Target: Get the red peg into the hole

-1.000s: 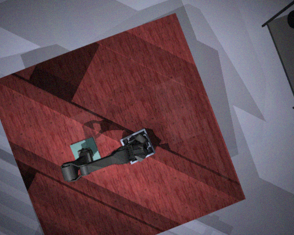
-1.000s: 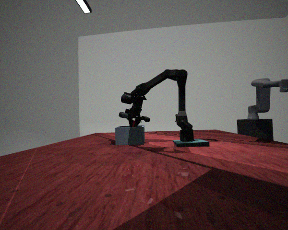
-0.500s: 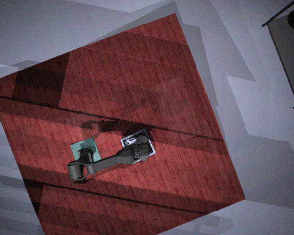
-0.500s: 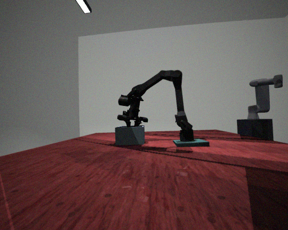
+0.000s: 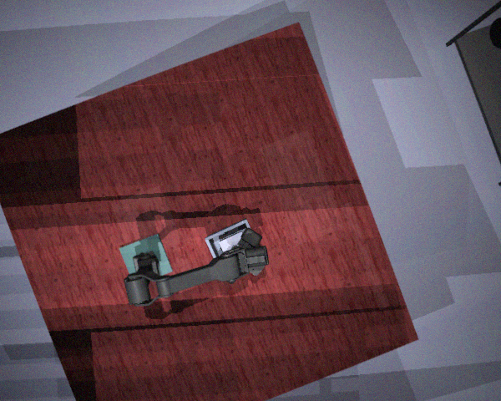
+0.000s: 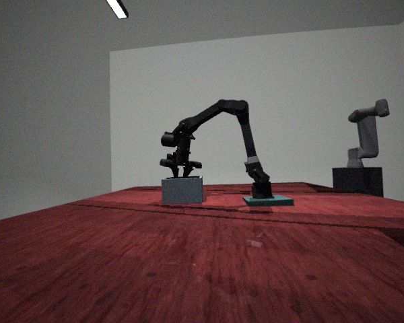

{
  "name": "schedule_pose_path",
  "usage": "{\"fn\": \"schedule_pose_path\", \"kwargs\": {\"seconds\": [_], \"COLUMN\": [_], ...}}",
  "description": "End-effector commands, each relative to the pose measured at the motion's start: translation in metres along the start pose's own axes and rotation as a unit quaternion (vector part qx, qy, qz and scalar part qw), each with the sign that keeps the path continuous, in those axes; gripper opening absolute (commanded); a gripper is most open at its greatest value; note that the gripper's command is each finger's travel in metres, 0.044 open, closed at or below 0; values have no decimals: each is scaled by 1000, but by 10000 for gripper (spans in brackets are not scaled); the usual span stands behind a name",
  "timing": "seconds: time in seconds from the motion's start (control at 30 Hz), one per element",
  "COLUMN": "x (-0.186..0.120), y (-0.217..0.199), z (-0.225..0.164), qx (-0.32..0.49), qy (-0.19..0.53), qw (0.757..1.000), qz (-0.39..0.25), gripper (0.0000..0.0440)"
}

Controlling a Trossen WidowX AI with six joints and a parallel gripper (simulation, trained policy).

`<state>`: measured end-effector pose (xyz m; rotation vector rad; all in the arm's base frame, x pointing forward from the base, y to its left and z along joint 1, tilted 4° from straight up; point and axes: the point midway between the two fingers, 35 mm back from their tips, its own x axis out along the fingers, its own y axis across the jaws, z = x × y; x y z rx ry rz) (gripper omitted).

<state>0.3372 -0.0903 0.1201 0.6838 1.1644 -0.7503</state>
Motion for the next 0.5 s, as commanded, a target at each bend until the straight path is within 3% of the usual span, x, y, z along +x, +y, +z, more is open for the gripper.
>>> {"fn": "schedule_pose_path", "kwargs": {"seconds": [0.0, 0.47], "x": [1, 5], "y": [2, -6], "z": [7, 24], "qx": [-7, -14], "qy": [5, 20], "qw": [1000, 999], "qz": [-3, -22], "gripper": [164, 169]}}
